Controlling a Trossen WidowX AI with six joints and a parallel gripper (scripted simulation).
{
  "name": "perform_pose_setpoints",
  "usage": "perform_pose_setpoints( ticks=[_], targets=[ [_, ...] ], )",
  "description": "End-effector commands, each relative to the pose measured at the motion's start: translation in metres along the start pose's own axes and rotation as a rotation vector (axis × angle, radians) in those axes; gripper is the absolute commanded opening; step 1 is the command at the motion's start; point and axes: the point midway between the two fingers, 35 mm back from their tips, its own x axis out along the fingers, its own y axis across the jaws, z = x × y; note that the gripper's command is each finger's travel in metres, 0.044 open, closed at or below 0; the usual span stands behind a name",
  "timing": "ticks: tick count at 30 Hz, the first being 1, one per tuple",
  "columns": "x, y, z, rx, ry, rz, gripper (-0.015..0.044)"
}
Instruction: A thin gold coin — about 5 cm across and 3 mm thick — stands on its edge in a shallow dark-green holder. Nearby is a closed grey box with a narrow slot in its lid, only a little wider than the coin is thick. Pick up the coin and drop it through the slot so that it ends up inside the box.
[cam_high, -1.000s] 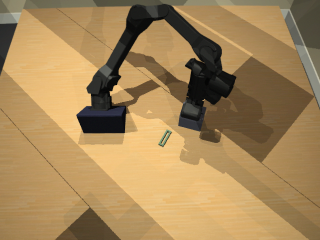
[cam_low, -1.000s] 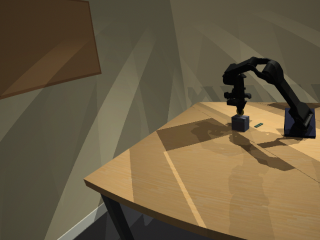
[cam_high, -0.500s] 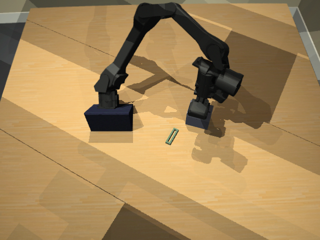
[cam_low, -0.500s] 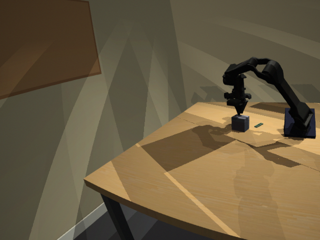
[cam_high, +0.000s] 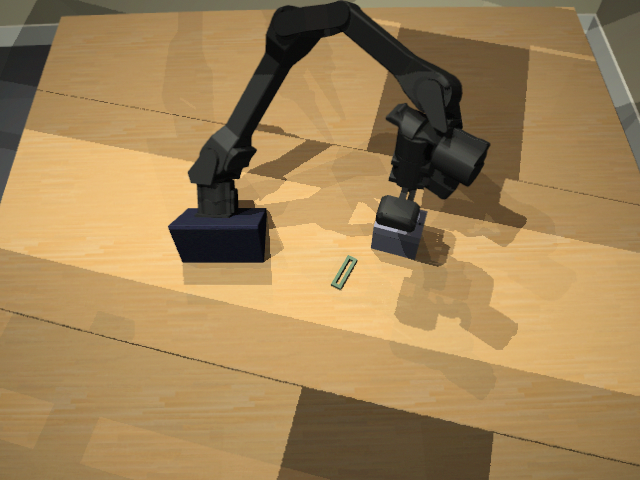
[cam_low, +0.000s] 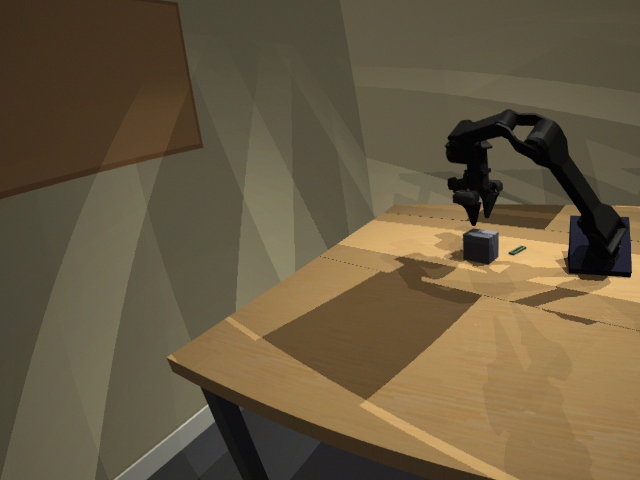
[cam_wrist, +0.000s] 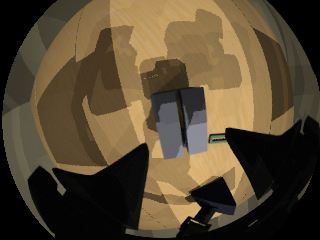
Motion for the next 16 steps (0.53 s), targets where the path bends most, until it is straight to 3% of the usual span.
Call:
perform_pose_setpoints(
  ticks=[1,4,16],
  targets=[
    [-0.026,0.000,-0.001,-0.003,-0.001,-0.002,0.0440],
    [-0.042,0.000,-0.003,-0.001,-0.002,0.000,0.0440],
    [-0.042,0.000,-0.003,-0.001,-0.002,0.000,0.0440]
  ],
)
